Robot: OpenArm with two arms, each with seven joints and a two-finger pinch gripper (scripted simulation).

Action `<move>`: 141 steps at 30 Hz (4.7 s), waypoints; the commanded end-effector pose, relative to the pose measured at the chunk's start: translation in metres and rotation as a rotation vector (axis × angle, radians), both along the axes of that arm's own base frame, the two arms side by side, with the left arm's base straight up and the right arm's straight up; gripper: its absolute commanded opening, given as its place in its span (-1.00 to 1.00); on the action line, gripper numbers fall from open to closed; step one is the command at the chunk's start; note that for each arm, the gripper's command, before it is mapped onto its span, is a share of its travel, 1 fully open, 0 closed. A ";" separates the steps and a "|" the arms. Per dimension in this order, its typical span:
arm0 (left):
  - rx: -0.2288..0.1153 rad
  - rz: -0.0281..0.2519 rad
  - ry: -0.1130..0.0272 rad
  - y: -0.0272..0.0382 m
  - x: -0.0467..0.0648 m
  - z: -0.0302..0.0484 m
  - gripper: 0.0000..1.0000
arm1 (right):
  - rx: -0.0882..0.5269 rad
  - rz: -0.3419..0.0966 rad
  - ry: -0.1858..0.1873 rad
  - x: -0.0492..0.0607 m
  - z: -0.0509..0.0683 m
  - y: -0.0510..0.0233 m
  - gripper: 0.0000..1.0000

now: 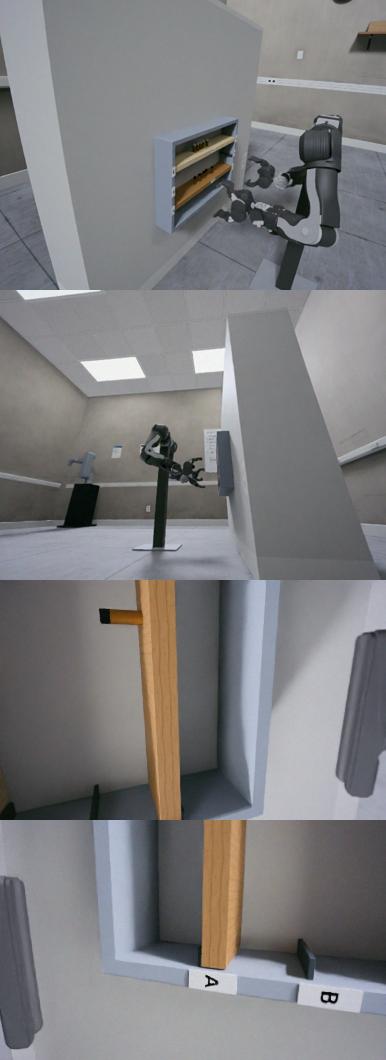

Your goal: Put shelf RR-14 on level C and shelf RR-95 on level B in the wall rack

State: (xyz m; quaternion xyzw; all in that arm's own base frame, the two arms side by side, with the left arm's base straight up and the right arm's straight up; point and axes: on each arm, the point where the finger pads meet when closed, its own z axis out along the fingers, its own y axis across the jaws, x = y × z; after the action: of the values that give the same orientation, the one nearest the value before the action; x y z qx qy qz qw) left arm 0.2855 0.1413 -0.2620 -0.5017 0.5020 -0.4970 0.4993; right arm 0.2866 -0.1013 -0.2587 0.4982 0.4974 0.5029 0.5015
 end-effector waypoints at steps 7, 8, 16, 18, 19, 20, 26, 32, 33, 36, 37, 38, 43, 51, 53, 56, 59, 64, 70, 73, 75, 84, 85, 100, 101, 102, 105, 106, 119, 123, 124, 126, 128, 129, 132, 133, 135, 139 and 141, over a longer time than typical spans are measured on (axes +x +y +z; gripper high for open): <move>-0.003 -0.002 -0.007 0.0047 0.004 -0.0004 0.52 | -0.002 0.000 0.009 0.003 -0.004 0.0049 0.52; -0.003 -0.002 -0.007 0.0053 0.005 -0.0006 0.51 | -0.002 0.000 0.009 0.004 -0.004 0.0055 0.51; -0.003 -0.002 -0.007 0.0086 0.008 -0.0022 0.44 | -0.002 0.000 0.009 0.006 -0.005 0.0091 0.44; -0.003 -0.002 -0.007 0.0097 0.008 -0.0027 0.42 | -0.002 0.000 0.009 0.007 -0.006 0.0103 0.42; -0.003 -0.002 -0.007 0.0102 0.009 -0.0030 0.40 | -0.002 0.000 0.009 0.008 -0.006 0.0109 0.40; -0.003 -0.002 -0.007 0.0108 0.009 -0.0032 0.39 | -0.002 0.000 0.009 0.008 -0.007 0.0115 0.39; -0.003 -0.002 -0.007 0.0141 0.012 -0.0048 0.33 | -0.002 0.000 0.009 0.011 -0.008 0.0152 0.33; -0.003 -0.002 -0.007 0.0163 0.014 -0.0058 0.28 | -0.002 0.000 0.009 0.013 -0.009 0.0176 0.28; -0.003 -0.002 -0.007 0.0168 0.014 -0.0061 0.27 | -0.002 0.000 0.009 0.013 -0.009 0.0182 0.27; -0.003 -0.002 -0.007 0.0184 0.016 -0.0069 0.24 | -0.002 0.000 0.009 0.015 -0.010 0.0200 0.24; -0.003 -0.002 -0.007 0.0190 0.016 -0.0071 0.22 | -0.002 0.000 0.009 0.015 -0.010 0.0206 0.22; -0.003 -0.002 -0.007 0.0195 0.017 -0.0074 0.21 | -0.002 0.000 0.009 0.016 -0.011 0.0212 0.21; -0.003 -0.002 -0.007 0.0223 0.019 -0.0087 0.16 | -0.002 0.000 0.009 0.018 -0.012 0.0243 0.16; -0.003 -0.002 -0.007 0.0256 0.022 -0.0102 0.09 | -0.002 0.000 0.009 0.021 -0.014 0.0279 0.09; -0.003 -0.002 -0.007 0.0267 0.023 -0.0108 0.07 | -0.002 0.000 0.009 0.022 -0.014 0.0291 0.07; -0.003 -0.002 -0.007 0.0283 0.024 -0.0115 0.03 | -0.002 0.000 0.009 0.023 -0.015 0.0310 0.03; -0.003 -0.002 -0.007 0.0300 0.026 -0.0123 0.00 | -0.002 0.000 0.009 0.025 -0.016 0.0328 0.00; -0.003 -0.002 -0.007 0.0316 0.027 -0.0131 -0.03 | -0.002 0.000 0.009 0.026 -0.016 0.0346 -0.03; -0.003 -0.002 -0.007 0.0349 0.030 -0.0146 -0.10 | -0.002 0.000 0.009 0.029 -0.018 0.0382 -0.10; -0.003 -0.002 -0.007 0.0365 0.031 -0.0154 -0.14 | -0.002 0.000 0.009 0.030 -0.019 0.0401 -0.14; -0.003 -0.002 -0.007 0.0376 0.032 -0.0159 -0.16 | -0.002 0.000 0.009 0.031 -0.019 0.0413 -0.16; -0.003 -0.002 -0.007 0.0415 0.035 -0.0178 -0.24 | -0.002 0.000 0.009 0.034 -0.021 0.0455 -0.24; -0.003 -0.002 -0.007 0.0420 0.036 -0.0180 -0.25 | -0.002 0.000 0.009 0.035 -0.021 0.0461 -0.25; -0.003 -0.002 -0.007 0.0469 0.045 -0.0203 -0.35 | -0.002 0.000 0.009 0.044 -0.024 0.0516 -0.35; -0.003 -0.002 -0.007 0.0469 0.046 -0.0203 -0.35 | -0.002 0.000 0.009 0.045 -0.024 0.0516 -0.35; -0.003 -0.002 -0.007 0.0469 0.048 -0.0203 -0.35 | -0.002 0.000 0.009 0.047 -0.024 0.0516 -0.35; -0.003 -0.002 -0.007 0.0469 0.051 -0.0203 -0.35 | -0.002 0.000 0.009 0.050 -0.024 0.0516 -0.35; -0.003 -0.002 -0.007 0.0469 0.053 -0.0203 -0.35 | -0.002 0.000 0.009 0.052 -0.024 0.0516 -0.35; -0.003 -0.002 -0.007 0.0469 0.067 -0.0203 -0.35 | -0.002 0.000 0.009 0.066 -0.024 0.0516 -0.35; -0.003 -0.002 -0.007 0.0469 0.072 -0.0203 -0.35 | -0.002 0.000 0.009 0.071 -0.024 0.0516 -0.35; -0.003 -0.002 -0.007 0.0469 0.073 -0.0203 -0.35 | -0.002 0.000 0.009 0.072 -0.024 0.0516 -0.35; -0.003 -0.002 -0.007 0.0469 0.076 -0.0203 -0.35 | -0.002 0.000 0.009 0.074 -0.024 0.0516 -0.35; -0.003 -0.002 -0.007 0.0469 0.078 -0.0203 -0.35 | -0.002 0.000 0.009 0.077 -0.024 0.0516 -0.35; -0.003 -0.002 -0.007 0.0469 0.078 -0.0203 -0.35 | -0.002 0.000 0.009 0.077 -0.024 0.0516 -0.35; -0.003 -0.002 -0.007 0.0469 0.081 -0.0203 -0.35 | -0.002 0.000 0.009 0.079 -0.024 0.0516 -0.35; -0.003 -0.002 -0.007 0.0469 0.082 -0.0203 -0.35 | -0.002 0.000 0.009 0.081 -0.024 0.0516 -0.35; -0.003 -0.002 -0.007 0.0469 0.084 -0.0203 -0.35 | -0.002 0.000 0.009 0.083 -0.024 0.0516 -0.35; -0.003 -0.002 -0.007 0.0469 0.089 -0.0203 -0.35 | -0.002 0.000 0.009 0.088 -0.024 0.0516 -0.35; -0.003 -0.002 -0.007 0.0469 0.092 -0.0203 -0.35 | -0.002 0.000 0.009 0.091 -0.024 0.0516 -0.35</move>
State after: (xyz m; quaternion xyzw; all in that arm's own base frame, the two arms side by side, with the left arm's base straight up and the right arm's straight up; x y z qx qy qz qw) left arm 0.3766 0.1901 -0.2818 -0.4997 0.4981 -0.4983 0.5039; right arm 0.3765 -0.0502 -0.2822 0.4981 0.5001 0.4991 0.5026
